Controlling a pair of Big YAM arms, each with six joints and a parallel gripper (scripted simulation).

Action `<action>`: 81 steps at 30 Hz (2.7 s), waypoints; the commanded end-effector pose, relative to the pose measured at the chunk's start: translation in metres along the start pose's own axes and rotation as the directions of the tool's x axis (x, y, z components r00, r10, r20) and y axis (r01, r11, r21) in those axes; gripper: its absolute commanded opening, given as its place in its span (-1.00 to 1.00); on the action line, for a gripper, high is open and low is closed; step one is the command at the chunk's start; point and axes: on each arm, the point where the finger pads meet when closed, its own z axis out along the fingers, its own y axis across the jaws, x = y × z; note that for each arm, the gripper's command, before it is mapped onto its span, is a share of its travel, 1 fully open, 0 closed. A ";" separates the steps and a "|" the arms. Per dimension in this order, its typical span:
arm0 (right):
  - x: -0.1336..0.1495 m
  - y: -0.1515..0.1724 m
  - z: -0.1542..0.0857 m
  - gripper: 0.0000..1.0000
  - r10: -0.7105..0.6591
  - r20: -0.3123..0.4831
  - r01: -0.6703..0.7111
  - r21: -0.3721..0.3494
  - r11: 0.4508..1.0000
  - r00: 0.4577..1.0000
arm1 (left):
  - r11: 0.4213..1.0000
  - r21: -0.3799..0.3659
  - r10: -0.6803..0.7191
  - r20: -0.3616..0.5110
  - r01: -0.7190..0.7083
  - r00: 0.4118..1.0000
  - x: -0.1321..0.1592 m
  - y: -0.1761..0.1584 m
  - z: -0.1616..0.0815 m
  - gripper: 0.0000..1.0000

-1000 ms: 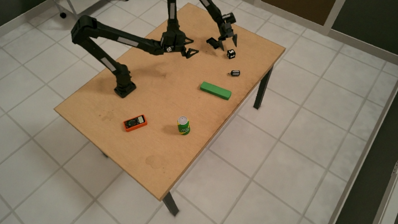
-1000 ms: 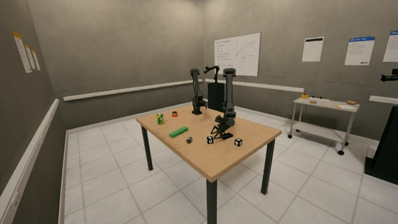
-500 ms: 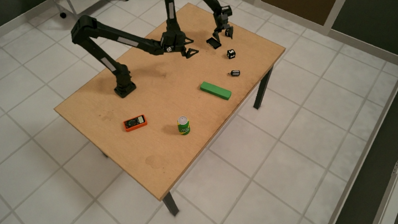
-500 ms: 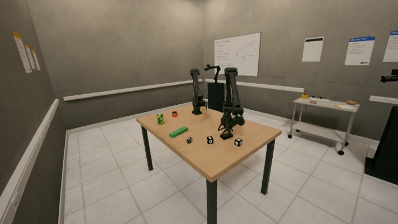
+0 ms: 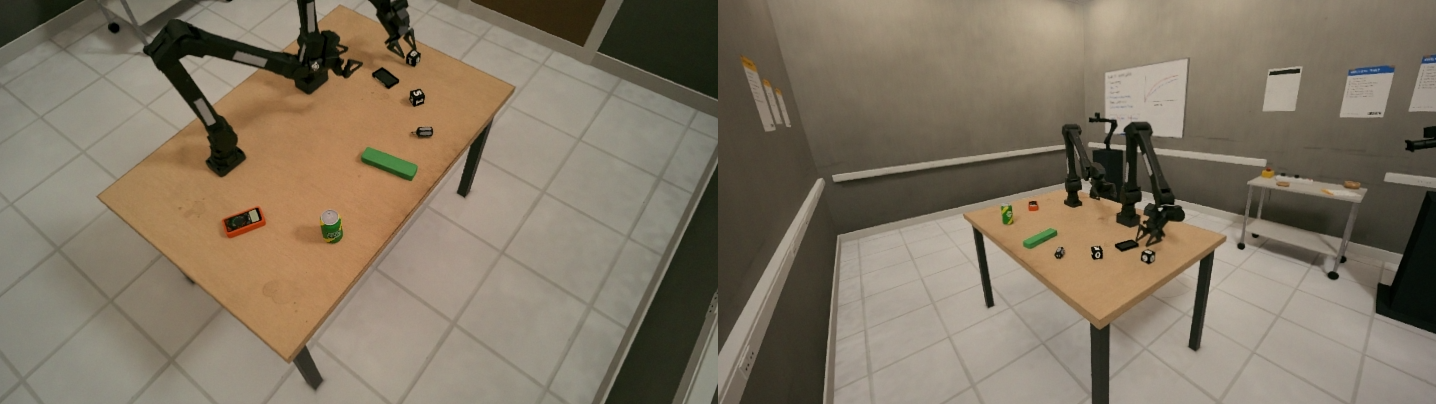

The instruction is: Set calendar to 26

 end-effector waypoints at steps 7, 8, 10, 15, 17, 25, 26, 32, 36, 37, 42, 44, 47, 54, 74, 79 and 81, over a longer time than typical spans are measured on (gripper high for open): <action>-0.029 0.064 0.065 1.00 -0.026 0.021 0.028 -0.098 0.995 0.999 | 0.983 -0.125 -0.133 0.002 0.132 0.991 0.048 0.030 -0.026 0.37; -0.029 0.066 0.066 1.00 -0.024 0.021 0.026 -0.101 0.994 0.999 | 0.982 -0.130 -0.139 0.002 0.138 0.990 0.051 0.031 -0.028 0.37; -0.027 0.059 0.068 1.00 -0.021 0.017 0.023 -0.091 0.996 1.000 | 0.984 -0.126 -0.125 0.000 0.124 0.992 0.051 0.029 -0.027 0.37; -0.027 0.059 0.068 1.00 -0.021 0.017 0.023 -0.090 0.996 1.000 | 0.985 -0.121 -0.121 0.000 0.121 0.993 0.050 0.028 -0.025 0.37; -0.027 0.059 0.068 1.00 -0.021 0.017 0.023 -0.090 0.996 1.000 | 0.985 -0.108 -0.134 -0.003 0.133 0.991 0.049 0.022 -0.017 0.37; -0.026 0.058 0.060 1.00 -0.024 0.025 0.026 -0.090 0.996 0.999 | 0.985 -0.111 -0.130 -0.003 0.129 0.991 0.048 0.025 -0.006 0.37; -0.026 0.058 0.060 1.00 -0.024 0.025 0.026 -0.090 0.996 0.999 | 0.986 -0.112 -0.128 -0.002 0.126 0.992 0.047 0.027 -0.005 0.37; -0.026 0.058 0.060 1.00 -0.024 0.025 0.026 -0.090 0.996 0.999 | 0.985 -0.110 -0.130 -0.003 0.129 0.991 0.048 0.025 0.001 0.37; -0.026 0.058 0.060 1.00 -0.024 0.025 0.026 -0.090 0.996 0.999 | 0.986 -0.112 -0.128 -0.002 0.127 0.992 0.047 0.028 0.007 0.37; -0.026 0.058 0.060 1.00 -0.024 0.025 0.026 -0.090 0.996 0.999 | 0.986 -0.112 -0.128 -0.002 0.127 0.992 0.047 0.028 0.009 0.37; -0.026 0.058 0.060 1.00 -0.024 0.025 0.026 -0.090 0.996 0.999 | 0.986 -0.113 -0.127 -0.002 0.126 0.992 0.047 0.029 0.016 0.37; -0.026 0.058 0.060 1.00 -0.024 0.025 0.026 -0.090 0.996 0.999 | 0.986 -0.113 -0.126 -0.002 0.125 0.992 0.047 0.030 0.019 0.37; -0.026 0.058 0.060 1.00 -0.024 0.025 0.026 -0.090 0.996 0.999 | 0.986 -0.115 -0.123 -0.001 0.123 0.992 0.046 0.032 0.023 0.37; -0.026 0.058 0.060 1.00 -0.024 0.025 0.026 -0.090 0.996 0.999 | 0.986 -0.120 -0.117 0.002 0.116 0.993 0.044 0.037 0.030 0.37; -0.026 0.058 0.060 1.00 -0.024 0.025 0.026 -0.090 0.996 0.999 | 0.986 -0.125 -0.115 0.003 0.115 0.993 0.044 0.035 0.027 0.04; -0.026 0.058 0.060 1.00 -0.024 0.025 0.026 -0.090 0.996 0.999 | 0.986 -0.125 -0.115 0.003 0.115 0.993 0.044 0.035 0.027 -0.05; -0.026 0.058 0.060 1.00 -0.024 0.025 0.026 -0.090 0.996 0.999 | 0.986 -0.125 -0.115 0.003 0.115 0.993 0.044 0.035 0.027 -0.11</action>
